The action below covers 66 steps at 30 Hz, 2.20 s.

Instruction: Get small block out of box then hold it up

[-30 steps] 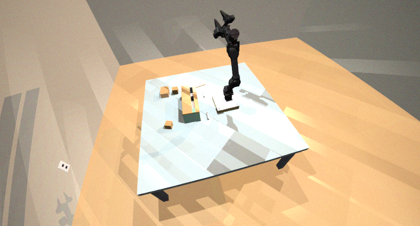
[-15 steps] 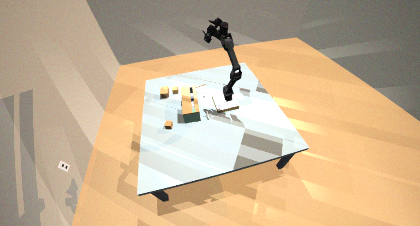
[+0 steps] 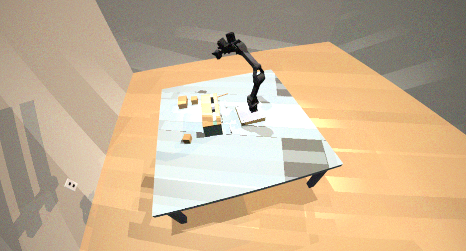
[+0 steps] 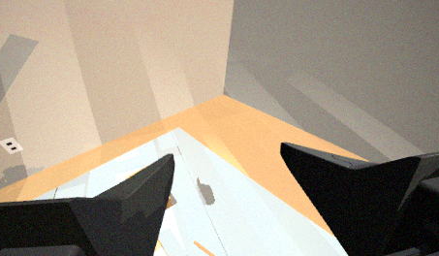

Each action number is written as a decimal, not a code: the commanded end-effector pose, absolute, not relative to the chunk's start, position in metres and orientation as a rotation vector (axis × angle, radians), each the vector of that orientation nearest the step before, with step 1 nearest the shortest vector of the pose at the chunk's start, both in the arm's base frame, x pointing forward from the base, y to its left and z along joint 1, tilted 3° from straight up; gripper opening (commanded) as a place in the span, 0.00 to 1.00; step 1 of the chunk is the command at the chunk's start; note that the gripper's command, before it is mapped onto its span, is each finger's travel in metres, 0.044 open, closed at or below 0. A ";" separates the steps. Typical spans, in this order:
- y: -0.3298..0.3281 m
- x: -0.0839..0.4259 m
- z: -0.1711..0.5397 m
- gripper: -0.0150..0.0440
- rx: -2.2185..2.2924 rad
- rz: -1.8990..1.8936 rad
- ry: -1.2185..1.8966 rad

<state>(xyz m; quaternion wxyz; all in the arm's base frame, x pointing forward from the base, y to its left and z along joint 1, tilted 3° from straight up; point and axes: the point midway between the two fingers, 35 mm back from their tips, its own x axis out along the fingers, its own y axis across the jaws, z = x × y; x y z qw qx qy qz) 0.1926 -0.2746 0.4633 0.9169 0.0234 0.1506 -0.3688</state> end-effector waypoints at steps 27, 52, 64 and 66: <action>-0.126 0.279 0.160 0.93 1.564 -0.998 1.374; -0.124 0.284 0.129 0.93 1.565 -0.998 1.374; -0.121 0.285 0.109 0.93 1.565 -0.997 1.375; -0.121 0.286 0.106 0.93 1.565 -0.997 1.375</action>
